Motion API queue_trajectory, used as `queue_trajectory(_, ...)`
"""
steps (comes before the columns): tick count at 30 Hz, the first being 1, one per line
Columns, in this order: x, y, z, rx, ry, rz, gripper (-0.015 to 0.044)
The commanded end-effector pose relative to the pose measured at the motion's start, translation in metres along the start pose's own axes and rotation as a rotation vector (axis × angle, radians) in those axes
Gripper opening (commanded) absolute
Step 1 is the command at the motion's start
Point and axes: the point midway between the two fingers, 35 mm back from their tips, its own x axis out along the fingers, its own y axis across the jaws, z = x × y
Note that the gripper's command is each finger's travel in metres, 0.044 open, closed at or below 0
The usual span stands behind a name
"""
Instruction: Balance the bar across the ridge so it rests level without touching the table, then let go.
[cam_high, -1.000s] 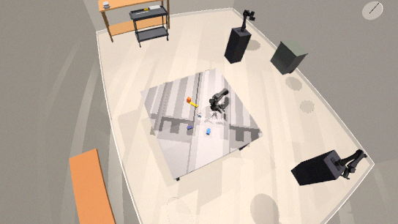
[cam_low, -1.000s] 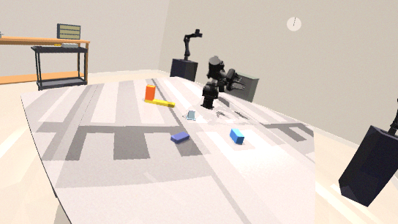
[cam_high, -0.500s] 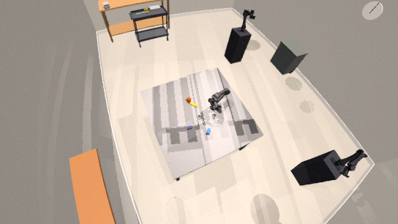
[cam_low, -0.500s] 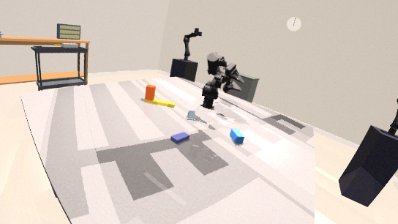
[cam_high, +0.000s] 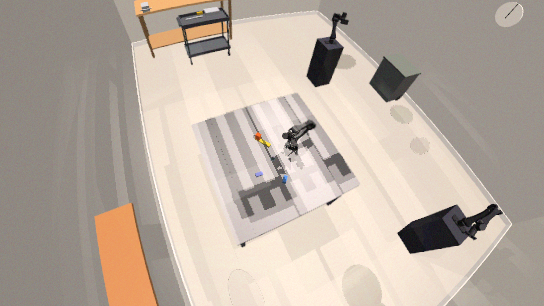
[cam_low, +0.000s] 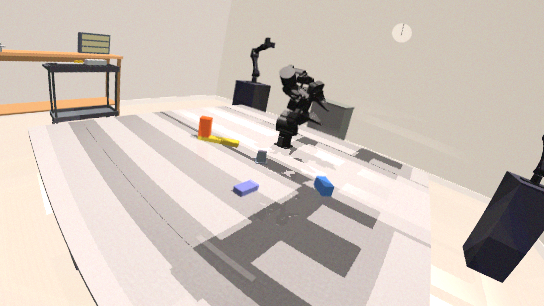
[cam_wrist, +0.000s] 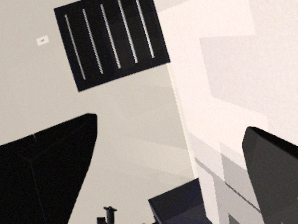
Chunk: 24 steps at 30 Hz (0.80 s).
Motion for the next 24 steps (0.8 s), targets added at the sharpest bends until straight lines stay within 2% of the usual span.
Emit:
queue_trajectory(1,-0.003,0.004,0.009,-0.089,-0.048,-0.023,0.0315)
queue_trajectory(24,-0.028,0.018,0.065,-0.607,-0.232,-0.25,0.0315)
